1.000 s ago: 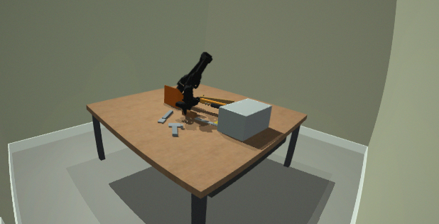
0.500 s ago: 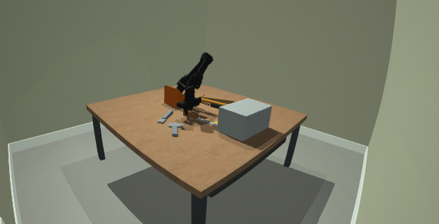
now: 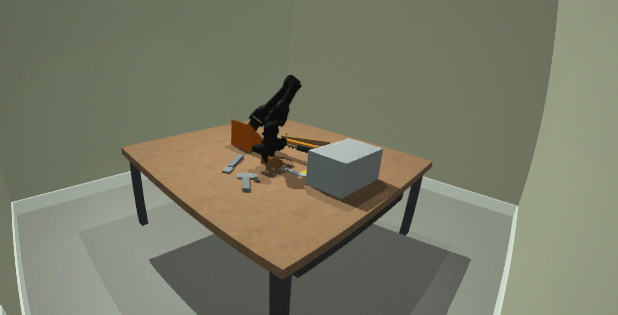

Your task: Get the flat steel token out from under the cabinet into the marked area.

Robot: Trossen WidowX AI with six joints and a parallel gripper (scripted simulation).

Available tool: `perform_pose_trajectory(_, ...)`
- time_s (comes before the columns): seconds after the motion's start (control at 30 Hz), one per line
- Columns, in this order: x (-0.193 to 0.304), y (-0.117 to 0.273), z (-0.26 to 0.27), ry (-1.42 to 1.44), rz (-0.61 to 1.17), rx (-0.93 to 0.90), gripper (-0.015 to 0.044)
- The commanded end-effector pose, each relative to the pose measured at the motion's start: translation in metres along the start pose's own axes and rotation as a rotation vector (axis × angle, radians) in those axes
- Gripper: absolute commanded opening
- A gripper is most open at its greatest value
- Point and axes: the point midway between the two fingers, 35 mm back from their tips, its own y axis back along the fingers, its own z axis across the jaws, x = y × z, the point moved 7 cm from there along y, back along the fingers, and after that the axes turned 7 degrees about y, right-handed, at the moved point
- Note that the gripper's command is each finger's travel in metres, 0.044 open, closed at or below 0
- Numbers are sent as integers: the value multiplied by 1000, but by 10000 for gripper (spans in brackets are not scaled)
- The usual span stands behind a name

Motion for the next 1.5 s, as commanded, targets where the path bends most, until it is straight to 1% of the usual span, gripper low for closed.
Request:
perform_pose_trajectory(0.0, -6, 0, -1, 1, -1, 3, 0)
perform_pose_trajectory(1.47, -60, 1, -9, 3, -3, 2, 0)
